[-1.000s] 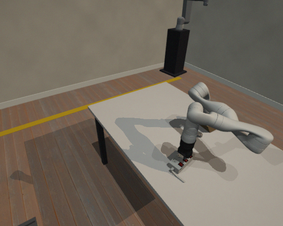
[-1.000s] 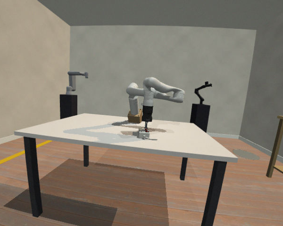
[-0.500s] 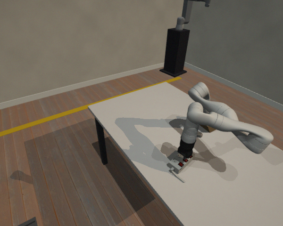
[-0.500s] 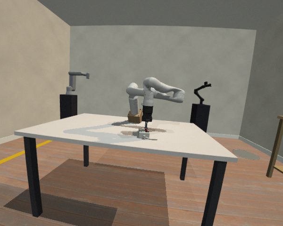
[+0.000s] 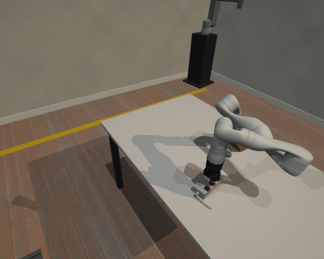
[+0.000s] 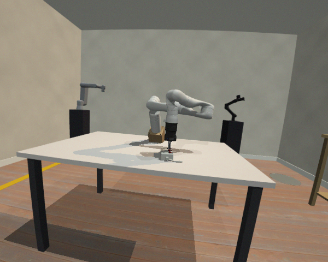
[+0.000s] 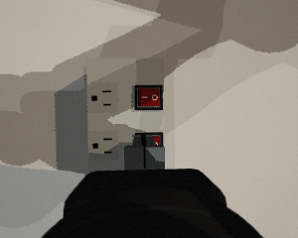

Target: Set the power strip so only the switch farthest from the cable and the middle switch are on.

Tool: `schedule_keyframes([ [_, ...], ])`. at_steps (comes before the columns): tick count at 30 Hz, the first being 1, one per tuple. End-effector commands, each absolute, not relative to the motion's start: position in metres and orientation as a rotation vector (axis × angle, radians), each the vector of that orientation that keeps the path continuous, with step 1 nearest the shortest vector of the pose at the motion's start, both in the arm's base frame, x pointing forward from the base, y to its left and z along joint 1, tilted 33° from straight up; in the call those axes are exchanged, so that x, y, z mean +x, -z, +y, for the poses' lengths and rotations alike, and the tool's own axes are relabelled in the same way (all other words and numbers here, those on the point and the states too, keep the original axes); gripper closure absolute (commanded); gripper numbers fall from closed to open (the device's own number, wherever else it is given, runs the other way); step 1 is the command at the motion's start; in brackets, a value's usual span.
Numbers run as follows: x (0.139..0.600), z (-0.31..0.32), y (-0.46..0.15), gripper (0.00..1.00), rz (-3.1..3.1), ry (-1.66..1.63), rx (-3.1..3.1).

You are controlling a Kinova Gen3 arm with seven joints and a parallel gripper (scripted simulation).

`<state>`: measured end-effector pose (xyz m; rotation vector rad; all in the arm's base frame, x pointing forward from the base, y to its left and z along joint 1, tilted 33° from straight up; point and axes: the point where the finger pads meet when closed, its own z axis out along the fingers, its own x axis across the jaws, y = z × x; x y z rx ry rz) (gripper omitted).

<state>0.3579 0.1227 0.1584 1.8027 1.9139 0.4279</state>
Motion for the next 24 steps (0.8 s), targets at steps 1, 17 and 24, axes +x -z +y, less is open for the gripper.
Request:
schedule_keyframes([
  [1, 0.3579, 0.1230, -0.1588, 1.00, 1.914, -0.429, 1.802],
  [17, 0.3585, 0.1229, -0.1578, 1.00, 1.914, -0.429, 1.802],
  [24, 0.3600, 0.1227, -0.1556, 1.00, 1.914, -0.429, 1.802],
])
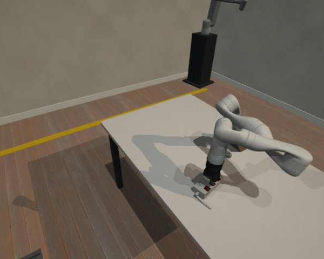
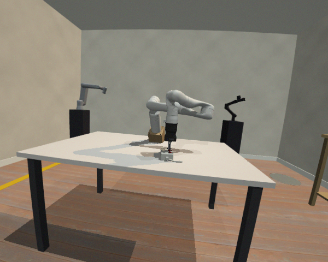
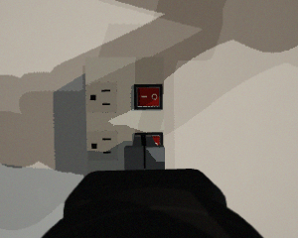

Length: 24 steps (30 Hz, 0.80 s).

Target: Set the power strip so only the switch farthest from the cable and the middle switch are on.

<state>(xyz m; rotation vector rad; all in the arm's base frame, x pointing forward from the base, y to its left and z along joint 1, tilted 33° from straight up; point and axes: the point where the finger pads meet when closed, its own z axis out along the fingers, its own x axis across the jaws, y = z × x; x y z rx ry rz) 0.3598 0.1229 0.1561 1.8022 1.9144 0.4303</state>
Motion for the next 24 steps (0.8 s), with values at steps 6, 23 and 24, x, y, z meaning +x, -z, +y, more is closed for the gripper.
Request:
schedule_keyframes([
  [6, 0.3609, 0.1225, -0.1542, 1.00, 1.914, -0.429, 1.802],
  [23, 0.3624, 0.1222, -0.1518, 1.00, 1.914, -0.429, 1.802],
  [24, 0.3624, 0.1222, -0.1518, 1.00, 1.914, -0.429, 1.802],
])
